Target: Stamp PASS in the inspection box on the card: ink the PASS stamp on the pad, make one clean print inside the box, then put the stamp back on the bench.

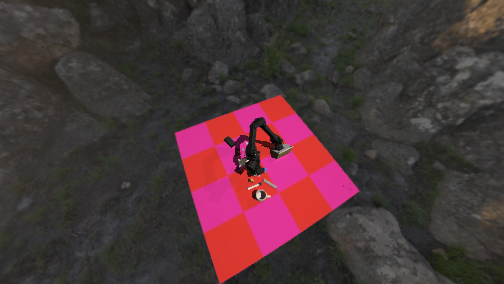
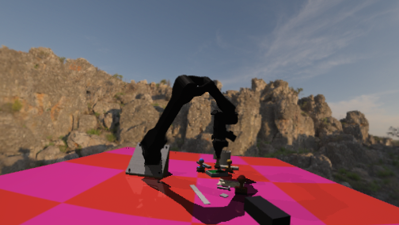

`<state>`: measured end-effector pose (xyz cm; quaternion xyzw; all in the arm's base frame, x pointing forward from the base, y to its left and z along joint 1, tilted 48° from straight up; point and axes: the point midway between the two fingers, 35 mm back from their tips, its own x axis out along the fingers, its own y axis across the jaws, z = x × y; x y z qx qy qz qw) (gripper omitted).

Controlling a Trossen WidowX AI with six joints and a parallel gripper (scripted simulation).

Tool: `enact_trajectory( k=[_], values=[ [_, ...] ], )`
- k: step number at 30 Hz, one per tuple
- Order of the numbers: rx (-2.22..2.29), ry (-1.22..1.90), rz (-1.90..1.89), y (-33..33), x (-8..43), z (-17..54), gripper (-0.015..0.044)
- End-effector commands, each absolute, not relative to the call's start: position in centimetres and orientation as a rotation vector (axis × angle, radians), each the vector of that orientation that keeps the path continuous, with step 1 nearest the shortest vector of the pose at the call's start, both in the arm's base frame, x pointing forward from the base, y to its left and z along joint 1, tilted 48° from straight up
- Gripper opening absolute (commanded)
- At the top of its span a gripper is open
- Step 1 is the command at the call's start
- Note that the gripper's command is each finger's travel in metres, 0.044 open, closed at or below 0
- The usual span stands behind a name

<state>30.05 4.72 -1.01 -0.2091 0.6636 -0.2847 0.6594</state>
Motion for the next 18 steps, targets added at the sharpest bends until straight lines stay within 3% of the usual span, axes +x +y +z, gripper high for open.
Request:
enact_trajectory(
  k=[1,18],
  values=[
    [-0.467,1.499,-0.64,5.5,30.2,-0.5,0.0],
    [-0.467,1.499,-0.64,7.4,30.3,1.4,0.0]
  ],
)
